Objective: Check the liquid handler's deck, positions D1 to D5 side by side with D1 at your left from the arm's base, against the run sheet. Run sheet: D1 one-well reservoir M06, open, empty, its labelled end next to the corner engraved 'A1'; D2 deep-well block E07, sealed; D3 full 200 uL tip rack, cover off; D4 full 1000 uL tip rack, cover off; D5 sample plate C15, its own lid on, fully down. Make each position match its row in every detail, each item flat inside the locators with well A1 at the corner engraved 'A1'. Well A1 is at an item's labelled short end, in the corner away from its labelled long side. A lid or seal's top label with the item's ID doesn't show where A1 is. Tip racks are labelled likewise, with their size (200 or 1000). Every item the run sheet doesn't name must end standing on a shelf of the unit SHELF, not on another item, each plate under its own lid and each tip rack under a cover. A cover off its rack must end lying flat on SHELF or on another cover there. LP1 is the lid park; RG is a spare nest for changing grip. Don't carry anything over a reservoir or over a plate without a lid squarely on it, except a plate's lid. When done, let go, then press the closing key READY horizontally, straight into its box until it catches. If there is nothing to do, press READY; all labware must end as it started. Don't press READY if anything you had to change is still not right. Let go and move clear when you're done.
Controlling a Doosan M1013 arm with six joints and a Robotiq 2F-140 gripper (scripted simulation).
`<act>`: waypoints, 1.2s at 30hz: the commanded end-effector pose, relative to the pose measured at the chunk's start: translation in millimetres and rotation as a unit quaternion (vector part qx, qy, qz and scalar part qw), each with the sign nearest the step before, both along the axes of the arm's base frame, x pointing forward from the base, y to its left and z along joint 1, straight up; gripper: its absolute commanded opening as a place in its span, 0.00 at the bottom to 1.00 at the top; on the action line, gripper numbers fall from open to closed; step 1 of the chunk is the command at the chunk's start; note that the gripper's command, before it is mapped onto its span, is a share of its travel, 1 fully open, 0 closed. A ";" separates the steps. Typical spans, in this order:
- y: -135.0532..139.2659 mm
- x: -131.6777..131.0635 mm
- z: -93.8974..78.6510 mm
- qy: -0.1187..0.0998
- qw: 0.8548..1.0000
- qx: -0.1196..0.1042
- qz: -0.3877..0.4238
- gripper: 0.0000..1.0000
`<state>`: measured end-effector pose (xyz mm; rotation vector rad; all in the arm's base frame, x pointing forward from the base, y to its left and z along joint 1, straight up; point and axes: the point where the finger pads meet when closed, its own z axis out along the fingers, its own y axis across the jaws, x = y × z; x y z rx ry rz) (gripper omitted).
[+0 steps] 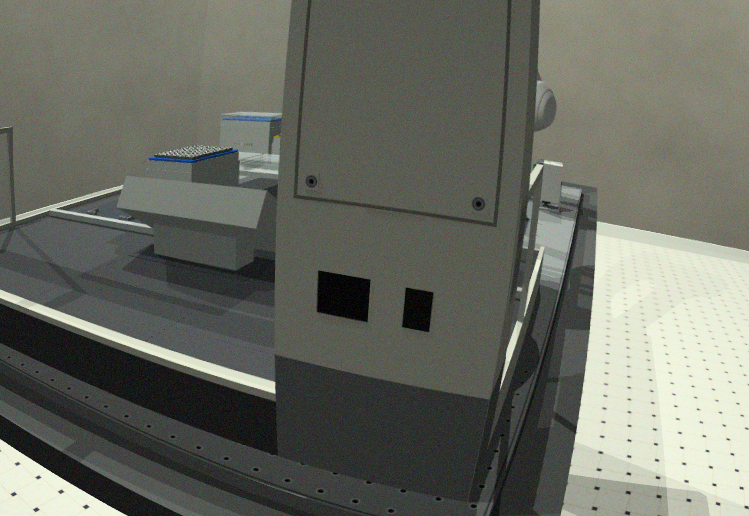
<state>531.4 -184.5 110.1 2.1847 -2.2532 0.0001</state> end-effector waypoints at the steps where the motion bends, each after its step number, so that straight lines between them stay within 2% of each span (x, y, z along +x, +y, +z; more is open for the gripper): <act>1: 0.0 0.4 4.4 -0.001 1.000 0.000 0.000 0.66; 36: 0.1 0.5 56.0 -0.001 1.000 0.000 0.000 0.66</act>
